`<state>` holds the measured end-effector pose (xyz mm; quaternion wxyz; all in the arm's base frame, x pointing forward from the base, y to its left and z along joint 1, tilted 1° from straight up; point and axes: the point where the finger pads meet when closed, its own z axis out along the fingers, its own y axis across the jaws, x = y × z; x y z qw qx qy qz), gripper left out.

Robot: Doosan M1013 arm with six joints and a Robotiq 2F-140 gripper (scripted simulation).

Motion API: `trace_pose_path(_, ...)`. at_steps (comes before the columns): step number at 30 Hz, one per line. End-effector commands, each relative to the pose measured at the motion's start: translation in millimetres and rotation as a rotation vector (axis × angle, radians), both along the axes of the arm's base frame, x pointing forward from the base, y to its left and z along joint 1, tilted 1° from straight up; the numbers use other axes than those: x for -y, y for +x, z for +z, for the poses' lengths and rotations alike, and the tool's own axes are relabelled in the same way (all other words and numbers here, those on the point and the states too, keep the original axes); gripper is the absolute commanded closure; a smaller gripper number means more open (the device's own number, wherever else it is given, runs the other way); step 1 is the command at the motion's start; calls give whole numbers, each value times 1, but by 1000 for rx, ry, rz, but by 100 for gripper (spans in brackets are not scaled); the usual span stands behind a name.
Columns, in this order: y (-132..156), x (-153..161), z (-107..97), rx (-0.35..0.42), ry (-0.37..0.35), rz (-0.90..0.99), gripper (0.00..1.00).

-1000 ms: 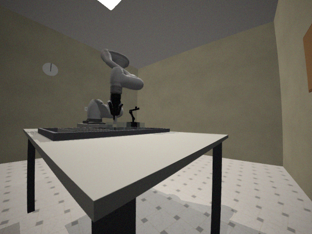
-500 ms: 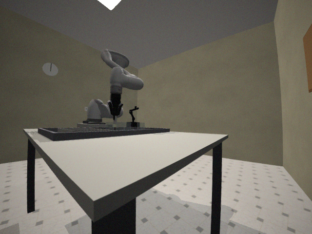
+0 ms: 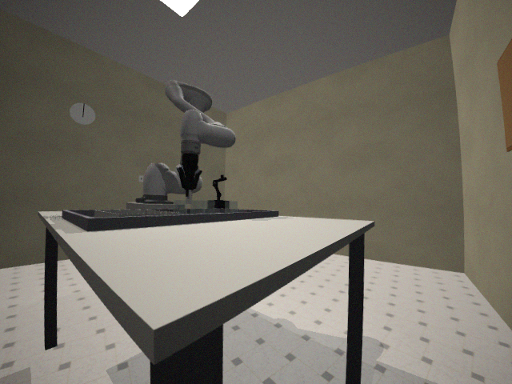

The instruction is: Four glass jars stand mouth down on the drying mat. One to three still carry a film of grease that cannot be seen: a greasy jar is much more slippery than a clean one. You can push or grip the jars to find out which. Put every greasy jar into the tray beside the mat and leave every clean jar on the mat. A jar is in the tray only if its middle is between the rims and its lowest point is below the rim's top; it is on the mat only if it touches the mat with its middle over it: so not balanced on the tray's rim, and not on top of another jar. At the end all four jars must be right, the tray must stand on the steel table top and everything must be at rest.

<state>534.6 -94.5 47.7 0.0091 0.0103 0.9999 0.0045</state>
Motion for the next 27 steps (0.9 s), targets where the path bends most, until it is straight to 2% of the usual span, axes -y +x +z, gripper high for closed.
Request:
trace_pose_path(1, 0, 0, 0, 0, 0, 0, 100)
trace_pose_path(6, 0, 0, 0, 0, 0, 0, 100)
trace_pose_path(10, -1, 0, 31, 0, 0, 0, 100)
trace_pose_path(12, -1, 0, 31, 0, 0, 0, 100)
trace_pose_path(18, -1, 1, 76, 0, 0, 0, 100)
trace_pose_path(19, -1, 1, 76, 0, 0, 0, 100)
trace_pose_path(27, 1, -66, 77, 0, 0, 0, 100)
